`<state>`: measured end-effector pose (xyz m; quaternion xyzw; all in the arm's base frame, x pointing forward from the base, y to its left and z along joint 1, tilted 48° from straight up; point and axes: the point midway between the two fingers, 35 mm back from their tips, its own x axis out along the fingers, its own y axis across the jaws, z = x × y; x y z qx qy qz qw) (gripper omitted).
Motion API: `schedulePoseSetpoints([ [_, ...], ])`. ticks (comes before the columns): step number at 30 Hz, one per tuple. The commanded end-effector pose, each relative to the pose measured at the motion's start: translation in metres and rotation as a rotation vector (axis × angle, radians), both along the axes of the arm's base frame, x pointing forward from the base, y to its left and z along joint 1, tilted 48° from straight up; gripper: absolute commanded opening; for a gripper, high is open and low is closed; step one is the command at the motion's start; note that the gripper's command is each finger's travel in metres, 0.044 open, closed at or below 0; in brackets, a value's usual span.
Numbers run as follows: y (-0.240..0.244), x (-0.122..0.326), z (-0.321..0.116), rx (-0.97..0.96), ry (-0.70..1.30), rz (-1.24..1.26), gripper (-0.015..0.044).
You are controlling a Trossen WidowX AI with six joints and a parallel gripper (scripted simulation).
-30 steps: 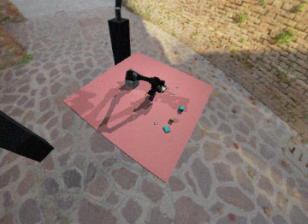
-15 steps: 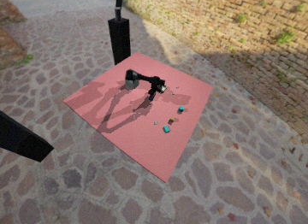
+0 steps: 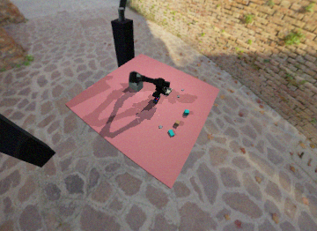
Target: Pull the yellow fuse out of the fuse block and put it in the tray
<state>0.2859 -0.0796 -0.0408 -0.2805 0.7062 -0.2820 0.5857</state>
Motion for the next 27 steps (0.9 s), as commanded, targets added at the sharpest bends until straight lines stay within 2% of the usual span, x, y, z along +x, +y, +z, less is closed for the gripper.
schedulePoseSetpoints([
  [1, 0.0017, 0.0002, 0.0008, 0.005, -0.001, -0.004, 0.0000],
  [27, 0.0111, 0.0021, 0.0095, 0.003, 0.000, -0.003, 0.0000],
])
